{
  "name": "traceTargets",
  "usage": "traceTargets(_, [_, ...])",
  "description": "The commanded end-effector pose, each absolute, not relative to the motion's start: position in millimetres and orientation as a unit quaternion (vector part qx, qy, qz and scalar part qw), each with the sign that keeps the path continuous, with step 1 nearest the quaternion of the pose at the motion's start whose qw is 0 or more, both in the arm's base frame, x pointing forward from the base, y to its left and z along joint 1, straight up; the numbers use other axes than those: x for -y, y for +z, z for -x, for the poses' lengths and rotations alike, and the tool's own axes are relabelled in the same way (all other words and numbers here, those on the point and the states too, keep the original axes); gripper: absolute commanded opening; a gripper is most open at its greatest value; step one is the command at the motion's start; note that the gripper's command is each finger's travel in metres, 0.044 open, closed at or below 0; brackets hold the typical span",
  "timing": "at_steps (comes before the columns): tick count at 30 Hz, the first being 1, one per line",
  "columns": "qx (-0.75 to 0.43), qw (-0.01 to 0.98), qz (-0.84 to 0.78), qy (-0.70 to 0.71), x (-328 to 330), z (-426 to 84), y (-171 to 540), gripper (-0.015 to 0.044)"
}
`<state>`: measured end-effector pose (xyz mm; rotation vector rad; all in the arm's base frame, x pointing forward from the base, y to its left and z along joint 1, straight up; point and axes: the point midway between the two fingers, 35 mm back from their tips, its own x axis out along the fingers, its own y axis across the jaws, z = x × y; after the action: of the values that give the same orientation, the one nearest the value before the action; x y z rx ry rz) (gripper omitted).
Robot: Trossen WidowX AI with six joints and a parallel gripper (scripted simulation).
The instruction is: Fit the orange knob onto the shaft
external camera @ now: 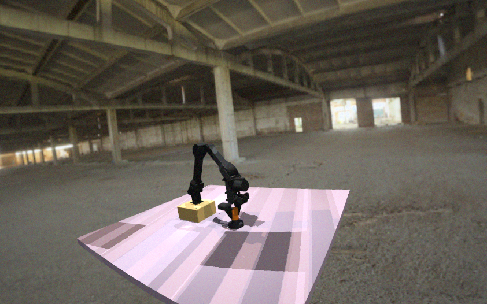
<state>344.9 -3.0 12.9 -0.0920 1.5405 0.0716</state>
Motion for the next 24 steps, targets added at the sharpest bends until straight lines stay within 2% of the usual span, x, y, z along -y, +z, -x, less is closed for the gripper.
traceTargets(1, [-0.696, 0.716, 0.042, 0.032, 3, -345, 13, 0.0394])
traceTargets(3, [-0.696, 0.716, 0.042, 0.032, 3, -345, 13, 0.044])
traceTargets(11, [-0.696, 0.716, 0.042, 0.032, 3, -345, 16, 0.044])
traceTargets(17, [-0.696, 0.716, 0.042, 0.032, 2, -343, 106, 0.044])
traceTargets(24, [-0.696, 0.716, 0.042, 0.032, 2, -347, 109, 0.044])
